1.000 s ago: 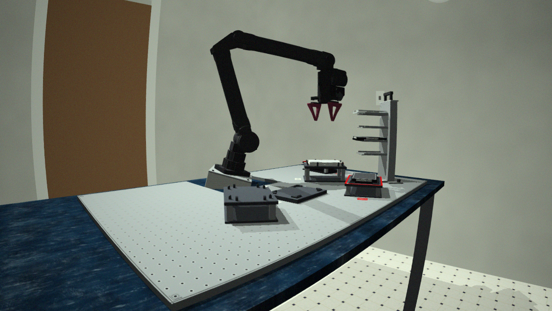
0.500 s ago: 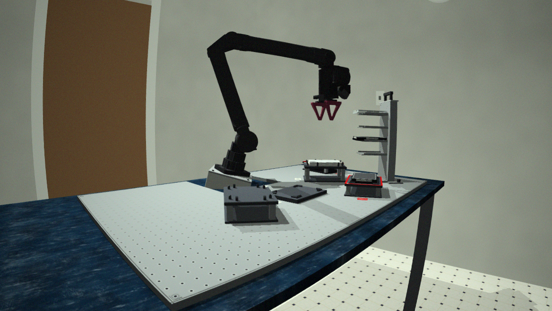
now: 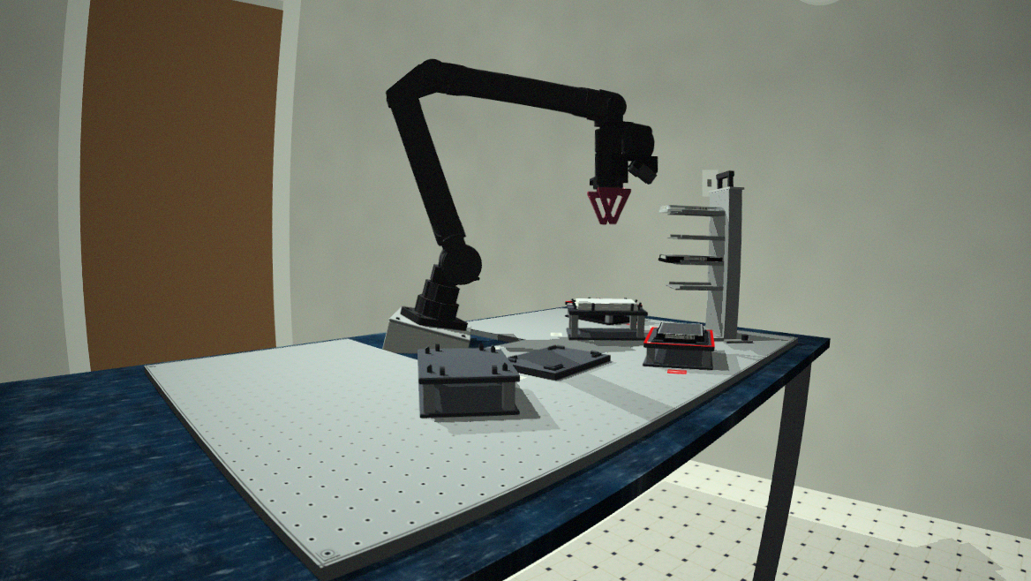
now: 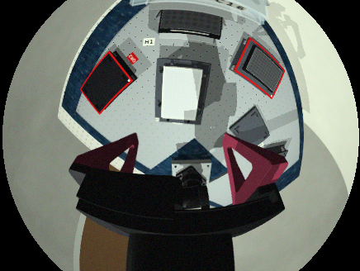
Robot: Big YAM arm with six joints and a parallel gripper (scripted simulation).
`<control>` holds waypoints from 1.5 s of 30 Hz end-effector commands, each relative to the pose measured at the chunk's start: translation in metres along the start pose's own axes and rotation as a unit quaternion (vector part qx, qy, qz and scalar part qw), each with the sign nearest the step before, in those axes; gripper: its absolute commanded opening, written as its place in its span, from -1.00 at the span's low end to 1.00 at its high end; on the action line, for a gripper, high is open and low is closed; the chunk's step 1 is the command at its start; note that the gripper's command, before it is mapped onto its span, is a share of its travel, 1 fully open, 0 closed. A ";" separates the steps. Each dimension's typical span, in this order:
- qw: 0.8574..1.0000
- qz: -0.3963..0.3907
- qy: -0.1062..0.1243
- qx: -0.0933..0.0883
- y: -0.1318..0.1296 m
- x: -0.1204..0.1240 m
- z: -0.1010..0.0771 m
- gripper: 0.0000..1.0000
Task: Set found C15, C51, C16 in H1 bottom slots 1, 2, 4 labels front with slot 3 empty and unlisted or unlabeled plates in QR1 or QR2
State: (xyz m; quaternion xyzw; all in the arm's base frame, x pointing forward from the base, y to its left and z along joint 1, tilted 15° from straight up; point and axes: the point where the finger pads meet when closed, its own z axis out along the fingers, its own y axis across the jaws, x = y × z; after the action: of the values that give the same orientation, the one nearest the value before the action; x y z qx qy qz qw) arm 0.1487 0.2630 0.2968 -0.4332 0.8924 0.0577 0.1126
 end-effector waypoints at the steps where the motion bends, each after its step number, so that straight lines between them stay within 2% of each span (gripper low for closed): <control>1: 0.998 0.050 -0.026 -0.006 0.002 -0.004 -0.020 1.00; 2: 0.998 0.051 -0.022 -0.004 0.001 -0.003 -0.007 1.00; 6: 0.999 0.053 -0.009 -0.001 0.000 -0.005 0.015 1.00; 11: 0.998 0.057 -0.008 0.000 -0.002 -0.006 0.032 1.00; 13: 0.998 0.057 -0.008 0.000 -0.002 -0.006 0.032 1.00; 14: 0.998 0.055 -0.032 -0.006 0.001 -0.017 0.017 1.00; 15: 0.999 0.052 -0.013 -0.002 -0.001 -0.005 0.036 1.00; 17: 0.999 0.052 -0.008 0.000 -0.002 -0.006 0.045 1.00; 28: 0.999 0.046 -0.008 -0.001 -0.002 -0.006 0.082 1.00; 30: 0.999 0.046 -0.008 -0.001 -0.002 -0.006 0.082 1.00; 31: 0.998 0.046 -0.034 -0.007 0.002 -0.022 0.066 1.00; 32: 0.999 0.045 -0.008 -0.001 -0.001 -0.005 0.089 1.00; 37: 0.999 0.046 -0.008 -0.001 -0.002 -0.005 0.106 1.00; 38: 0.999 0.045 -0.008 -0.001 -0.001 -0.005 0.107 1.00; 40: 0.998 0.045 -0.033 -0.007 0.002 -0.025 0.088 1.00; 41: 0.998 0.046 -0.045 -0.009 0.002 -0.027 0.080 1.00; 42: 0.998 0.046 -0.043 -0.008 0.001 -0.022 0.080 1.00; 43: 0.999 0.046 -0.024 -0.004 0.002 -0.013 0.092 1.00; 45: 0.999 0.046 -0.024 -0.004 0.002 -0.013 0.092 1.00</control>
State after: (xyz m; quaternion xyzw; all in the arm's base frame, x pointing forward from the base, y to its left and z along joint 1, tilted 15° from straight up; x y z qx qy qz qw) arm 0.1640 0.2836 0.1910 -0.3916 0.9117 0.0607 0.1089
